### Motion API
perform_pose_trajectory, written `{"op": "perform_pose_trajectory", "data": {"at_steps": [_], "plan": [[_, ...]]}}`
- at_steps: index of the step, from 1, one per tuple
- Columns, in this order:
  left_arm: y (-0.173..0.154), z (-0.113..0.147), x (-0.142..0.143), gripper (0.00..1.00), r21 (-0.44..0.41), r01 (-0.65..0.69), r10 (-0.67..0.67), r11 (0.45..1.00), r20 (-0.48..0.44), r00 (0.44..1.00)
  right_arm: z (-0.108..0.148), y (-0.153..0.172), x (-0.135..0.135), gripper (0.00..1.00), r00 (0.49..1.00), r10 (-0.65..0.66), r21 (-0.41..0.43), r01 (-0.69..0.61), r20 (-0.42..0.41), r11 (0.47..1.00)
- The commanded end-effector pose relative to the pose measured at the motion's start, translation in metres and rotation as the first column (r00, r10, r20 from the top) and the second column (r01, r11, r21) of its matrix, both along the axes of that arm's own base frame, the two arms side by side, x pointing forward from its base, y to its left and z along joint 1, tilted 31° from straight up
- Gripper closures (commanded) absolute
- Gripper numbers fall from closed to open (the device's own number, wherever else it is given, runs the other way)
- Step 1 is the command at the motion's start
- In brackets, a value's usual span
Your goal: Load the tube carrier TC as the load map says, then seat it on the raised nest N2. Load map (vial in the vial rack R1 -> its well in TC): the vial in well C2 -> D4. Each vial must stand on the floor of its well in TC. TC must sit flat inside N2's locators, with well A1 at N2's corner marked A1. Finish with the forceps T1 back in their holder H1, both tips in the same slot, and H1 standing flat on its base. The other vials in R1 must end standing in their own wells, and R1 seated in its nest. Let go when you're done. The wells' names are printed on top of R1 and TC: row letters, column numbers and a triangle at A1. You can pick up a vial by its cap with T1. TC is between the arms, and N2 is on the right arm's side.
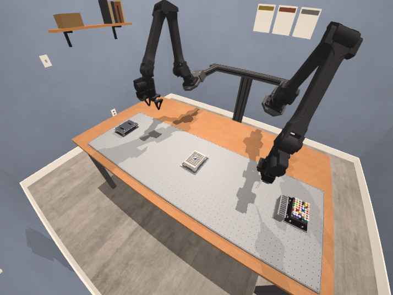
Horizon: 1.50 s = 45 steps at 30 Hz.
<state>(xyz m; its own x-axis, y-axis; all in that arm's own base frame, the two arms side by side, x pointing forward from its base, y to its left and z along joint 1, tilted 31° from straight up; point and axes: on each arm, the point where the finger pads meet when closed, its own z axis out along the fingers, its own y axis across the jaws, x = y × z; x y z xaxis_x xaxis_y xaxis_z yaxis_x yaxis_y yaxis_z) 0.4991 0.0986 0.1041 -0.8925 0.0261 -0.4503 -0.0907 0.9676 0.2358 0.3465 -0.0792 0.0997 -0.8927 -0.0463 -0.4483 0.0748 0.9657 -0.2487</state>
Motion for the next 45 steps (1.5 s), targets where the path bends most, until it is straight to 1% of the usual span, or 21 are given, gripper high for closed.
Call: {"op": "perform_pose_trajectory", "data": {"at_steps": [1, 4, 5, 10, 14, 21, 22, 23, 27, 32, 34, 38, 39, 41, 45], "plan": [[0.01, 0.017, 0.009, 0.93, 0.011, 0.007, -0.007, 1.0, 0.021, 1.0, 0.01, 0.0, 0.008, 0.0, 1.0, 0.013, -0.008, -0.013, 0.02, 1.0], [0.012, 0.018, 0.01, 0.93, 0.011, 0.007, -0.007, 1.0, 0.026, 1.0, 0.01, 0.0, 0.008, 0.0, 1.0, 0.013, -0.008, -0.013, 0.02, 1.0], [0.009, 0.012, 0.004, 0.93, 0.009, 0.014, -0.014, 1.0, 0.01, 1.0, 0.01, 0.0, 0.008, 0.0, 1.0, 0.013, -0.008, -0.013, 0.02, 1.0], [0.022, 0.027, 0.011, 0.93, 0.014, 0.007, -0.007, 1.0, 0.036, 0.999, 0.01, 0.0, 0.008, 0.0, 1.0, 0.013, -0.008, -0.013, 0.02, 1.0], [0.028, 0.019, 0.006, 0.93, 0.01, 0.007, -0.007, 1.0, 0.013, 1.0, 0.01, 0.0, 0.008, 0.0, 1.0, 0.013, -0.008, -0.013, 0.02, 1.0], [0.037, 0.026, 0.01, 0.93, 0.013, 0.007, -0.007, 1.0, 0.027, 1.0, 0.01, 0.0, 0.008, 0.0, 1.0, 0.013, -0.008, -0.013, 0.02, 1.0], [0.032, 0.013, 0.0, 0.93, 0.007, 0.016, -0.016, 1.0, -0.004, 1.0, 0.01, 0.0, 0.008, 0.0, 1.0, 0.013, -0.008, -0.013, 0.02, 1.0], [0.038, 0.017, 0.001, 0.93, 0.007, 0.007, -0.007, 1.0, 0.001, 1.0, 0.01, 0.0, 0.008, 0.0, 1.0, 0.013, -0.008, -0.013, 0.02, 1.0], [0.047, 0.028, 0.01, 0.93, 0.014, 0.007, -0.007, 1.0, 0.026, 1.0, 0.01, 0.0, 0.008, 0.0, 1.0, 0.013, -0.008, -0.013, 0.02, 1.0], [0.054, 0.022, 0.004, 0.93, 0.009, 0.007, -0.007, 1.0, 0.005, 1.0, 0.01, 0.0, 0.008, 0.0, 1.0, 0.013, -0.008, -0.013, 0.02, 1.0], [0.058, 0.027, 0.008, 0.93, 0.011, 0.007, -0.007, 1.0, 0.013, 1.0, 0.01, 0.0, 0.008, 0.0, 1.0, 0.013, -0.008, -0.013, 0.02, 1.0], [0.062, 0.029, 0.009, 0.93, 0.013, 0.007, -0.007, 1.0, 0.017, 1.0, 0.01, 0.0, 0.008, 0.0, 1.0, 0.013, -0.008, -0.013, 0.02, 1.0], [0.056, 0.02, 0.003, 0.93, 0.008, 0.017, -0.017, 1.0, -0.003, 1.0, 0.01, 0.0, 0.008, 0.0, 1.0, 0.013, -0.008, -0.013, 0.02, 1.0], [0.066, 0.025, 0.006, 0.93, 0.008, 0.007, -0.007, 1.0, 0.003, 1.0, 0.01, 0.0, 0.008, 0.0, 1.0, 0.013, -0.008, -0.013, 0.02, 1.0], [0.073, 0.028, 0.008, 0.93, 0.011, 0.007, -0.007, 1.0, 0.008, 1.0, 0.01, 0.0, 0.008, 0.0, 1.0, 0.013, -0.008, -0.013, 0.02, 1.0]]}}
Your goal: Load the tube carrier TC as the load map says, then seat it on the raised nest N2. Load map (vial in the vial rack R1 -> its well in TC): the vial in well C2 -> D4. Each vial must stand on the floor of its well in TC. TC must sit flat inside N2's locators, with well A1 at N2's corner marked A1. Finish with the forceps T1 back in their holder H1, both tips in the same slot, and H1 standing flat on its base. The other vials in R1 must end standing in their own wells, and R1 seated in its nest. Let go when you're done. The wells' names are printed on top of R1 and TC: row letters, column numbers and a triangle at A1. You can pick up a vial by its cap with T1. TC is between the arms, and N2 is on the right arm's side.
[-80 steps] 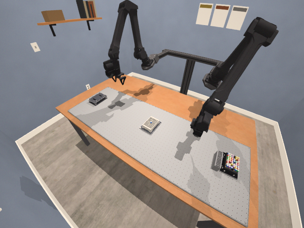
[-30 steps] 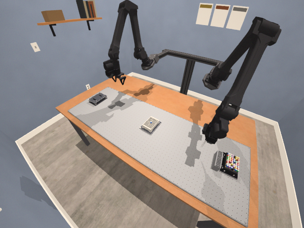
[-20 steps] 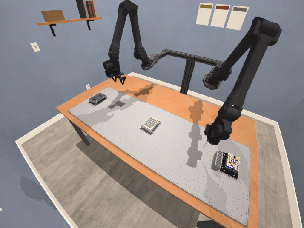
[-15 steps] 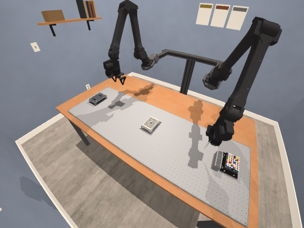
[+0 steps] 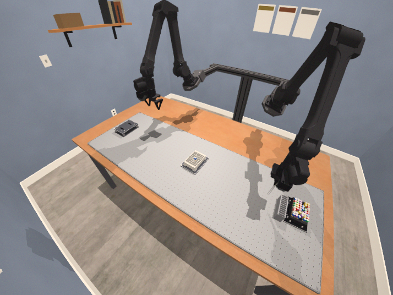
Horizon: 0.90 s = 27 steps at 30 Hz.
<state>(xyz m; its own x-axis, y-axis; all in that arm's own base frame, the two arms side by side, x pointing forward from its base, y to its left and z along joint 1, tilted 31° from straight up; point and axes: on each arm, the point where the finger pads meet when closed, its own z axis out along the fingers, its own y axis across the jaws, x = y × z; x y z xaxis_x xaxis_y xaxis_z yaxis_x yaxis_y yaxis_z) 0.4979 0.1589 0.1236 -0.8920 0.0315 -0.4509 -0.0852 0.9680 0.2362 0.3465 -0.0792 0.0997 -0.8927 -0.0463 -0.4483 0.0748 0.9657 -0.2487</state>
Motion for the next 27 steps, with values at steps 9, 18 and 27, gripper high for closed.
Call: {"op": "perform_pose_trajectory", "data": {"at_steps": [9, 18, 27], "plan": [[0.026, 0.012, 0.008, 0.93, 0.009, 0.001, -0.001, 1.0, 0.003, 1.0, 0.01, 0.0, 0.008, 0.0, 1.0, 0.013, -0.008, -0.013, 0.02, 1.0], [0.039, 0.016, 0.008, 0.93, 0.009, 0.001, -0.001, 1.0, 0.002, 1.0, 0.01, 0.0, 0.008, 0.0, 1.0, 0.013, -0.008, -0.013, 0.02, 1.0], [0.05, 0.019, 0.007, 0.93, 0.009, 0.001, -0.001, 1.0, 0.001, 1.0, 0.01, 0.0, 0.008, 0.0, 1.0, 0.013, -0.008, -0.013, 0.02, 1.0]]}}
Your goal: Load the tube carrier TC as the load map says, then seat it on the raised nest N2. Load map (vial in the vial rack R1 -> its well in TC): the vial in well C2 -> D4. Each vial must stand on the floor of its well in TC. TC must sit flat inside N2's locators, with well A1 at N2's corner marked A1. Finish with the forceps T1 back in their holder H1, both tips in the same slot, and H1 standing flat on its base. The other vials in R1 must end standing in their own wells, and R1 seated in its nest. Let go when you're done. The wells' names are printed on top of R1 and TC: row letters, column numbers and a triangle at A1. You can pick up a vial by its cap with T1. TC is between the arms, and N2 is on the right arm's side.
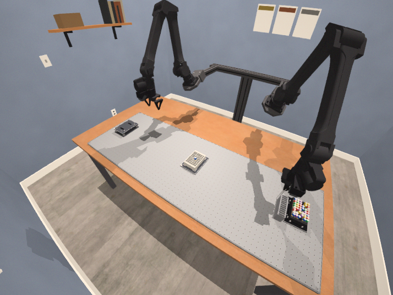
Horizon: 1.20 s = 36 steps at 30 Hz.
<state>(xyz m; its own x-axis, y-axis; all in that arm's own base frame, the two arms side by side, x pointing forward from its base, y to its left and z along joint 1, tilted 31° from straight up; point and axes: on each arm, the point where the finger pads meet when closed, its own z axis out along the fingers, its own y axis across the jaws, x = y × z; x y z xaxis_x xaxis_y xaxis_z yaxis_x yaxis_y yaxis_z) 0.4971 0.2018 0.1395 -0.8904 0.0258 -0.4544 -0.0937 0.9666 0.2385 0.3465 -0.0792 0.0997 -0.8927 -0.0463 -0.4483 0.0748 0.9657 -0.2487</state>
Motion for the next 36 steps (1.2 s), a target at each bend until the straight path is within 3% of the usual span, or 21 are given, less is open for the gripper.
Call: {"op": "perform_pose_trajectory", "data": {"at_steps": [1, 3, 17, 18, 20, 30, 34, 35, 36], "plan": [[-0.002, -0.01, 0.001, 0.93, -0.004, 0.022, -0.022, 1.0, -0.029, 0.999, 0.01, 0.0, 0.008, 0.0, 1.0, 0.013, -0.008, -0.013, 0.02, 1.0], [0.012, 0.005, 0.008, 0.93, 0.005, 0.009, -0.009, 1.0, -0.004, 1.0, 0.01, 0.0, 0.008, 0.0, 1.0, 0.013, -0.008, -0.013, 0.02, 1.0], [0.032, 0.011, 0.007, 0.93, 0.006, 0.009, -0.009, 1.0, -0.004, 1.0, 0.01, 0.0, 0.008, 0.0, 1.0, 0.013, -0.008, -0.013, 0.02, 1.0], [0.022, -0.003, 0.0, 0.93, -0.006, 0.023, -0.023, 1.0, -0.031, 0.999, 0.01, 0.0, 0.008, 0.0, 1.0, 0.013, -0.008, -0.013, 0.02, 1.0], [0.036, 0.012, 0.007, 0.93, 0.005, 0.009, -0.009, 1.0, -0.004, 1.0, 0.01, 0.0, 0.008, 0.0, 1.0, 0.013, -0.008, -0.013, 0.02, 1.0], [0.055, 0.018, 0.006, 0.93, 0.006, 0.009, -0.009, 1.0, -0.004, 1.0, 0.01, 0.0, 0.008, 0.0, 1.0, 0.013, -0.008, -0.013, 0.02, 1.0], [0.058, 0.016, 0.004, 0.93, 0.004, 0.009, -0.009, 1.0, -0.01, 1.0, 0.01, 0.0, 0.008, 0.0, 1.0, 0.013, -0.008, -0.013, 0.02, 1.0], [0.041, -0.001, -0.002, 0.93, -0.009, 0.031, -0.031, 0.999, -0.04, 0.999, 0.01, 0.0, 0.008, 0.0, 1.0, 0.013, -0.008, -0.013, 0.02, 1.0], [0.04, -0.001, -0.001, 0.93, -0.009, 0.031, -0.031, 0.999, -0.039, 0.999, 0.01, 0.0, 0.008, 0.0, 1.0, 0.013, -0.008, -0.013, 0.02, 1.0]]}}
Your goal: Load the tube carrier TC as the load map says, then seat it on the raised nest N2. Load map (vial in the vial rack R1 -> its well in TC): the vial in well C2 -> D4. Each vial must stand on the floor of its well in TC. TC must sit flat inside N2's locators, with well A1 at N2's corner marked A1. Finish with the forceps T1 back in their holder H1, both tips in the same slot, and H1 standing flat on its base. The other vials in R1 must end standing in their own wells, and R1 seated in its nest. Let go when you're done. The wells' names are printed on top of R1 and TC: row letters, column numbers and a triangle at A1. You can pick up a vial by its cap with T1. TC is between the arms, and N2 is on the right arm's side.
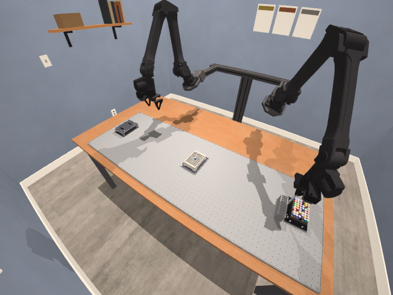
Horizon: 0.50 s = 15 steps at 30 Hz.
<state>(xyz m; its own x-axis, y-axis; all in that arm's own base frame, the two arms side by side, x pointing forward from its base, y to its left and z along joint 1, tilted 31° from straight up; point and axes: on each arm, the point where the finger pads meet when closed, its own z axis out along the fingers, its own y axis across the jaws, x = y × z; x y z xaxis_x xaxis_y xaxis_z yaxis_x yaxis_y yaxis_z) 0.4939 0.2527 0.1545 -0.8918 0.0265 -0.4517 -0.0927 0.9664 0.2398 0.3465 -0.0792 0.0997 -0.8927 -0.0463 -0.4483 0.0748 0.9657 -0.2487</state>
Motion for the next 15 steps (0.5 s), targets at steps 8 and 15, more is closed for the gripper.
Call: {"op": "perform_pose_trajectory", "data": {"at_steps": [8, 15], "plan": [[-0.002, -0.012, 0.001, 0.93, -0.008, 0.009, -0.009, 1.0, -0.023, 1.0, 0.01, 0.0, 0.008, 0.0, 1.0, 0.013, -0.008, -0.013, 0.02, 1.0], [-0.003, -0.014, 0.001, 0.93, -0.008, 0.01, -0.01, 1.0, -0.023, 1.0, 0.01, 0.0, 0.008, 0.0, 1.0, 0.013, -0.008, -0.013, 0.02, 1.0]]}}
